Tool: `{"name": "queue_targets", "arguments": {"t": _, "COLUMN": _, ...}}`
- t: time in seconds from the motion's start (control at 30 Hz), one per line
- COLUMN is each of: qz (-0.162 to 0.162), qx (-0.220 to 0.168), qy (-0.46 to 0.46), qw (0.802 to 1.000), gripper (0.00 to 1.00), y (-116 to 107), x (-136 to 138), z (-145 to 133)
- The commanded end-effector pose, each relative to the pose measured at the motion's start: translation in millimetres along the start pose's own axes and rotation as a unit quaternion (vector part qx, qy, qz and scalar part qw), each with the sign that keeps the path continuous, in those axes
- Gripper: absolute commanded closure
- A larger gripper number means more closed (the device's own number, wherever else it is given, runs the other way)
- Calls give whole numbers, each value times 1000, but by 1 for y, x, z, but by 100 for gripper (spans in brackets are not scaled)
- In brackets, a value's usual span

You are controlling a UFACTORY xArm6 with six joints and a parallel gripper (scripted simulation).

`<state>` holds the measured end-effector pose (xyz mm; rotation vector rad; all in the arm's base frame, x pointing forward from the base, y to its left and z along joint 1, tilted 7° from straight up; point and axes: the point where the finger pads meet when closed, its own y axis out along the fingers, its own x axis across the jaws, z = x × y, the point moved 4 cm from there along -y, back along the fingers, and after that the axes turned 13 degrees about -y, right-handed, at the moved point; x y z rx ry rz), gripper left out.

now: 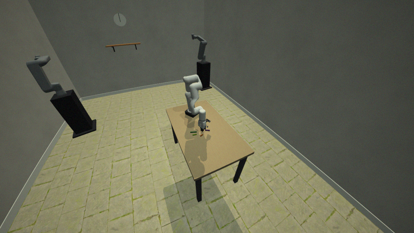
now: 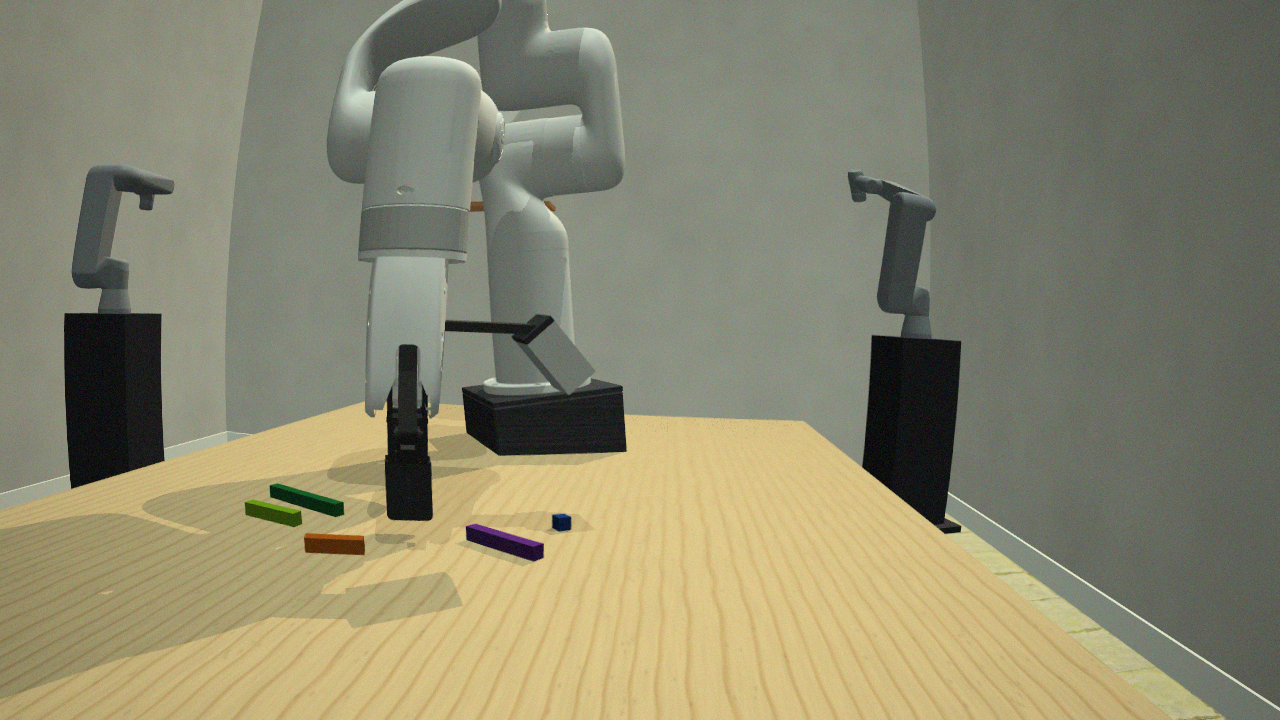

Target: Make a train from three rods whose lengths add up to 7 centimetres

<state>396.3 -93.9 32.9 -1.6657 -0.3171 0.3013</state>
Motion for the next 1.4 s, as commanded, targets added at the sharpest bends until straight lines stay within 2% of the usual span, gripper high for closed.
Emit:
{"name": "queue_targets", "arguments": {"t": 0.0, "qz": -2, "qx": -1, "qy": 0, "qw": 1000, "gripper": 96, "y": -1, "x": 1, "z": -1}}
{"name": "queue_targets", "arguments": {"t": 0.87, "qz": -2, "qx": -1, "qy": 0, "qw": 1000, "gripper": 96, "y": -1, "x": 1, "z": -2}}
{"name": "queue_targets", "arguments": {"t": 1.37, "qz": -2, "qx": -1, "qy": 0, "qw": 1000, "gripper": 96, "y": 9, "x": 1, "z": -2}}
